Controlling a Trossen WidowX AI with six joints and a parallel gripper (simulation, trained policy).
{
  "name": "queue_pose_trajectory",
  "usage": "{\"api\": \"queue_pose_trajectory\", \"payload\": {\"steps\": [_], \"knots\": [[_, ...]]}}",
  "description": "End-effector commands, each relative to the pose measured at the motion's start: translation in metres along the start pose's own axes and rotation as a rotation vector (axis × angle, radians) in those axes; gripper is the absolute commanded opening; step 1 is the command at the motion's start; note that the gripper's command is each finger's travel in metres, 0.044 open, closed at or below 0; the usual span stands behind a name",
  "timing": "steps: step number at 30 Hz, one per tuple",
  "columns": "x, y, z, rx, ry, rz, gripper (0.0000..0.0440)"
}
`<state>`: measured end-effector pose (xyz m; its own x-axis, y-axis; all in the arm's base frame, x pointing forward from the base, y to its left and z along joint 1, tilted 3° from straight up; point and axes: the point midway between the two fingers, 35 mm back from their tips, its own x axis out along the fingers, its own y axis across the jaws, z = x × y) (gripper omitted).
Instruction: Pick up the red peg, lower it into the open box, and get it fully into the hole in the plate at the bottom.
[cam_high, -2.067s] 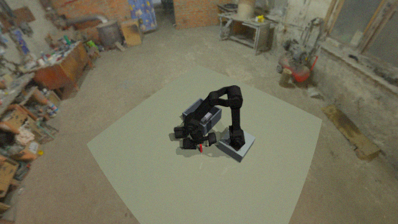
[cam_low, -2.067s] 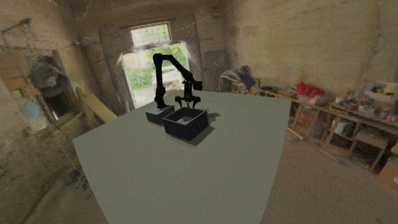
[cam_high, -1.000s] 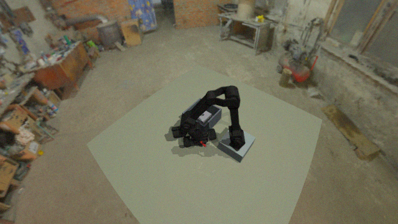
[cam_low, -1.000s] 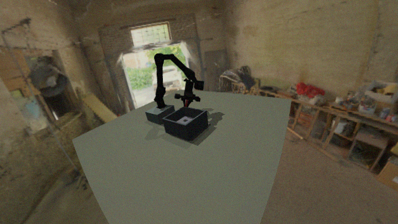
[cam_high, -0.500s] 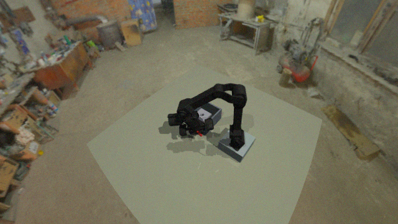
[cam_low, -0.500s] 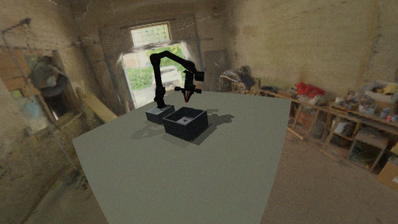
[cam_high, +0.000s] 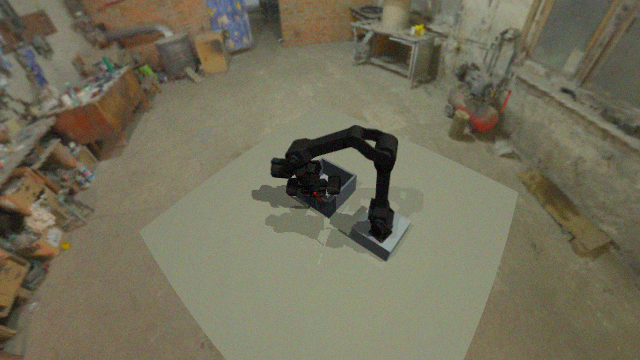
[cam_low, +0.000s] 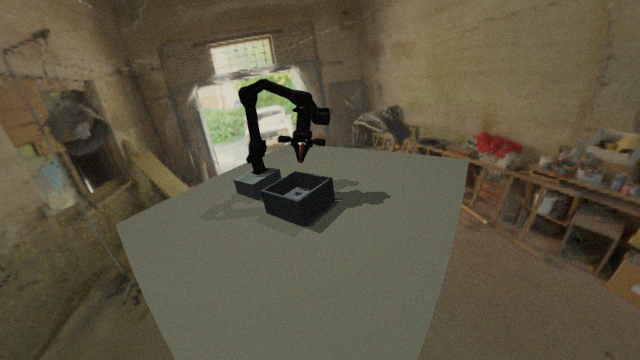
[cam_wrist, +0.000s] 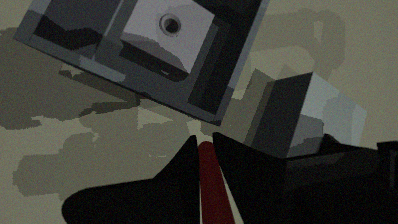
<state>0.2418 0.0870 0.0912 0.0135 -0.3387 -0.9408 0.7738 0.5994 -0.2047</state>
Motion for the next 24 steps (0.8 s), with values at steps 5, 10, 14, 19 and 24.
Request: {"api": "queue_pose_trajectory", "payload": {"steps": [5, 10, 14, 19, 24], "knots": [[0.007, 0.004, 0.040, 0.077, -0.007, 0.008, 0.0000], [0.017, 0.005, 0.063, 0.106, -0.002, 0.014, 0.0000], [0.027, 0.005, 0.081, 0.117, 0.005, 0.021, 0.0000], [0.040, 0.006, 0.101, 0.117, 0.022, 0.035, 0.0000], [0.055, 0.006, 0.117, 0.098, 0.044, 0.053, 0.0001]]}}
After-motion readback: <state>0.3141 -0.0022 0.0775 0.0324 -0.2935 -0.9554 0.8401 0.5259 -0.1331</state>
